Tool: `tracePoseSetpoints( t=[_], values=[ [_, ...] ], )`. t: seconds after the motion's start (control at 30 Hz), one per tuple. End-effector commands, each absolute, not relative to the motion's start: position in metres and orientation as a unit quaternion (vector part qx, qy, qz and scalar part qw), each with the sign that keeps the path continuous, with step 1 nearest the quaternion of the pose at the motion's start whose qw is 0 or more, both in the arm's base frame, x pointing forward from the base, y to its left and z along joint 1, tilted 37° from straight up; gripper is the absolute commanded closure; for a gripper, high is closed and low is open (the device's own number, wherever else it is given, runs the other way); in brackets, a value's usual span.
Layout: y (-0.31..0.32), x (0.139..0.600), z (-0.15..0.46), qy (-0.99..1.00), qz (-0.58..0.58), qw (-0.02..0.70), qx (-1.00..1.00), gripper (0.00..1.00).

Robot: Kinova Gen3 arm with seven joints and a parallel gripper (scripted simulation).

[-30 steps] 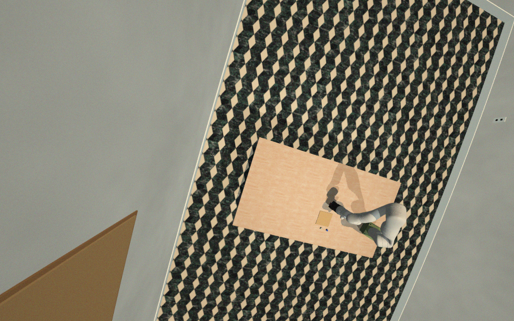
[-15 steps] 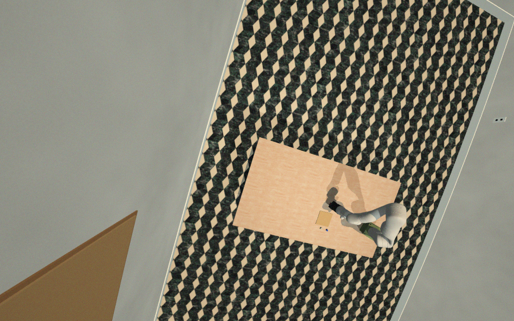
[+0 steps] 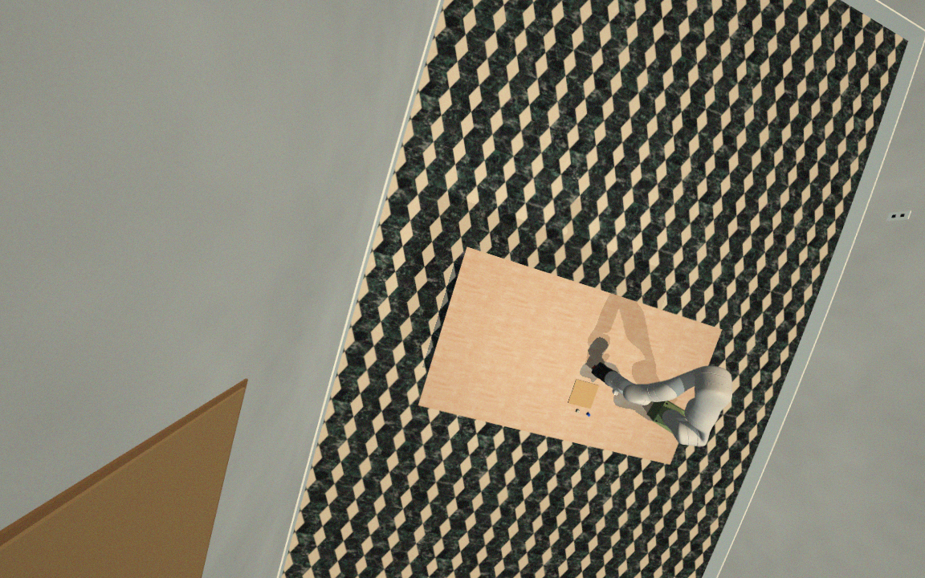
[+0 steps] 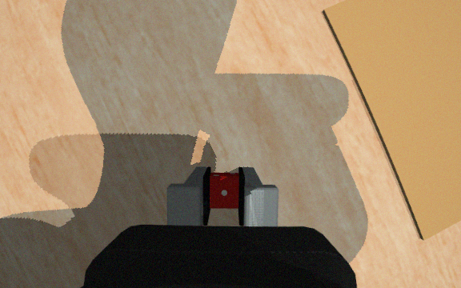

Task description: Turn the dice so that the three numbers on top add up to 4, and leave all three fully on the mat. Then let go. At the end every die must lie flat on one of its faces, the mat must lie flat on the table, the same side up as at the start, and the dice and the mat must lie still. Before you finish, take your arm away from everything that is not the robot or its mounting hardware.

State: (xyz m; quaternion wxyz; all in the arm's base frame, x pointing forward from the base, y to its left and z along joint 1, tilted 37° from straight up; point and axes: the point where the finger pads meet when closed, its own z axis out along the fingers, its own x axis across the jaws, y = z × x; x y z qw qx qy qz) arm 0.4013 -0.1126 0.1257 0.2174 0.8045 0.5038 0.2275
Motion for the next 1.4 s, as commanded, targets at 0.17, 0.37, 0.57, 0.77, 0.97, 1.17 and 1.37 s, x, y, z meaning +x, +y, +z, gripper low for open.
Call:
tracePoseSetpoints(
  t=[0.17, 0.37, 0.57, 0.77, 0.97, 1.17, 1.37],
  values=[
    [-0.113, 0.399, 0.130, 0.503, 0.227, 0.219, 0.804, 0.66],
    [-0.112, 0.394, 0.136, 0.503, 0.227, 0.219, 0.804, 0.66],
    [-0.111, 0.389, 0.143, 0.503, 0.227, 0.219, 0.804, 0.66],
    [-0.110, 0.382, 0.152, 0.503, 0.227, 0.219, 0.804, 0.66],
    [-0.108, 0.373, 0.165, 0.503, 0.227, 0.219, 0.804, 0.66],
    [-0.107, 0.370, 0.169, 0.503, 0.227, 0.219, 0.804, 0.66],
    [-0.107, 0.367, 0.173, 0.503, 0.227, 0.219, 0.804, 0.66]
  ],
)
